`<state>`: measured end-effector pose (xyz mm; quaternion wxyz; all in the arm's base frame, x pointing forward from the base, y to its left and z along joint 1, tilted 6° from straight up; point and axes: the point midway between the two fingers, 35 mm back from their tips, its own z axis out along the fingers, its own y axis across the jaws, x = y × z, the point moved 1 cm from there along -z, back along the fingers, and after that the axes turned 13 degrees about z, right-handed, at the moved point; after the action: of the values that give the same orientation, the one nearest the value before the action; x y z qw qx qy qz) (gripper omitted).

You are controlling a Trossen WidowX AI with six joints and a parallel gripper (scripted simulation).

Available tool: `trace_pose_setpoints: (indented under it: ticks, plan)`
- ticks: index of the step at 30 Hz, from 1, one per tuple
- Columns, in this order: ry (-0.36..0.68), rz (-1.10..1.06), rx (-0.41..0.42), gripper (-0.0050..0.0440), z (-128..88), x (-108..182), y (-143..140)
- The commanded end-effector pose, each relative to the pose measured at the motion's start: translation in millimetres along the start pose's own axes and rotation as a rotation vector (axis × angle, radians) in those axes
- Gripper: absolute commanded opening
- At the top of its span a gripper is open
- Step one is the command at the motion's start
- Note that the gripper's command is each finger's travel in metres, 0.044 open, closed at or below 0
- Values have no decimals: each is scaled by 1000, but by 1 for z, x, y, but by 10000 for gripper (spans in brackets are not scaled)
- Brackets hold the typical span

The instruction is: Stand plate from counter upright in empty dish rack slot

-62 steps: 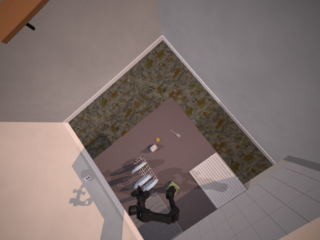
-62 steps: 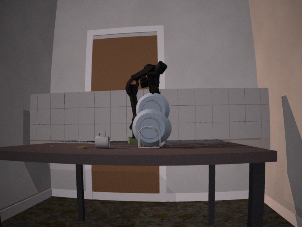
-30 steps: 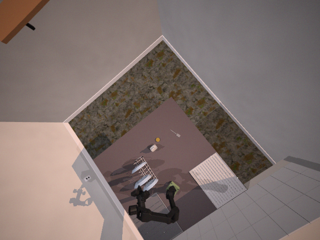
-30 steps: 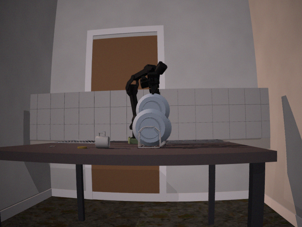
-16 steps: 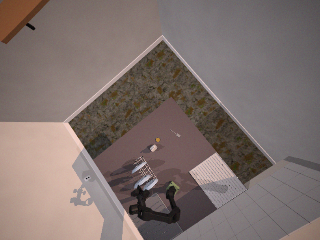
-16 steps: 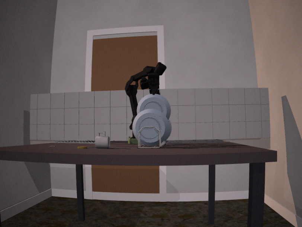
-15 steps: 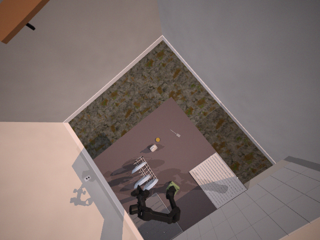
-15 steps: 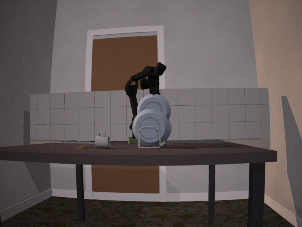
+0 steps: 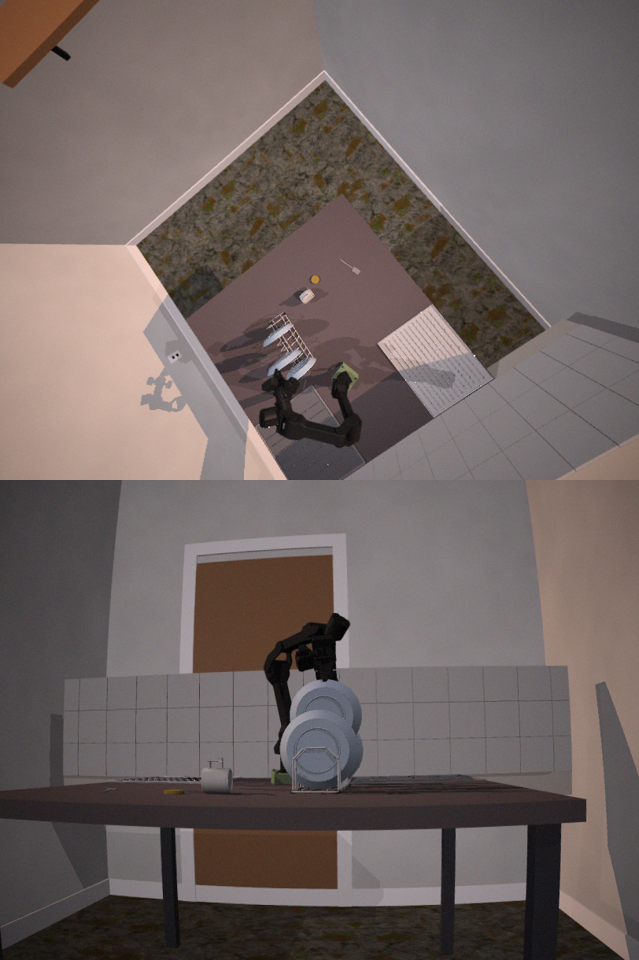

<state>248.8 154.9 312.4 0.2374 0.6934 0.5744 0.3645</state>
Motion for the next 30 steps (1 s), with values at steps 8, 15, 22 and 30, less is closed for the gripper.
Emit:
trace_pose_setpoints:
  ticks: [8, 15, 22, 30]
  plan:
    - [3, 1, -2, 0, 2, 0, 0]
    - [3, -2, 6, 0, 1, 0, 0]
    - [0, -2, 3, 0, -5, 2, 6]
    - [-2, -2, 0, 0, -11, 3, 11]
